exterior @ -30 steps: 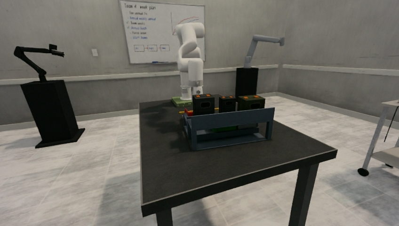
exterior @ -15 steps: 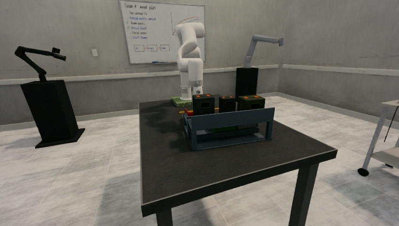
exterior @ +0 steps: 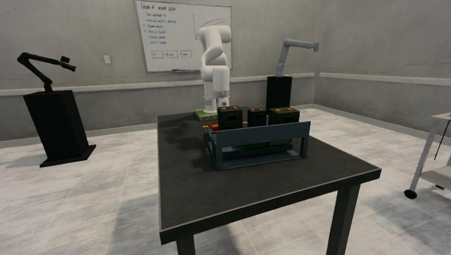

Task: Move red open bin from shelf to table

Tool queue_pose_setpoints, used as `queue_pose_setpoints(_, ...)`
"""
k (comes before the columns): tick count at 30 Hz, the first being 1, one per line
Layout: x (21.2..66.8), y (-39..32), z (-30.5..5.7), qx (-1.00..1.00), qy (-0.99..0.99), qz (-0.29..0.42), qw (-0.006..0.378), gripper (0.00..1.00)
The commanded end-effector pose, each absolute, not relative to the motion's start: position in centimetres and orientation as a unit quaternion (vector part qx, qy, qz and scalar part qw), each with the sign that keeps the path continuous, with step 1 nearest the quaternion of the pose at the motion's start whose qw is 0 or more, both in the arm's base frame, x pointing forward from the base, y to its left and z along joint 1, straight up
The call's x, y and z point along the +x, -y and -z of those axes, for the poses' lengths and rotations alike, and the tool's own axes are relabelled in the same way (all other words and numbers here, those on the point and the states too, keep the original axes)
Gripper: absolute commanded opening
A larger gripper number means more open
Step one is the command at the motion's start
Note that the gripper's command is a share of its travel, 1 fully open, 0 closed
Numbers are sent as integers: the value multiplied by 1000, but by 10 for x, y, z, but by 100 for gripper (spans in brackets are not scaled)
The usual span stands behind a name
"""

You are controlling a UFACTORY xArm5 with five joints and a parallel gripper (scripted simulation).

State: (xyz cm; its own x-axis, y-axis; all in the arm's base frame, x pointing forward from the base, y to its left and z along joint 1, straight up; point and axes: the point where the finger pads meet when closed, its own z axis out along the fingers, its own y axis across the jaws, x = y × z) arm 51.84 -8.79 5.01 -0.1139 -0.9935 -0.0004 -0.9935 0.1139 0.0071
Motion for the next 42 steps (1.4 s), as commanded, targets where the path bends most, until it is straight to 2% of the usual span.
queue_pose_setpoints(1,520,88,-52,666,746,1,1,7)
queue_pose_setpoints(42,520,88,-52,666,746,1,1,2)
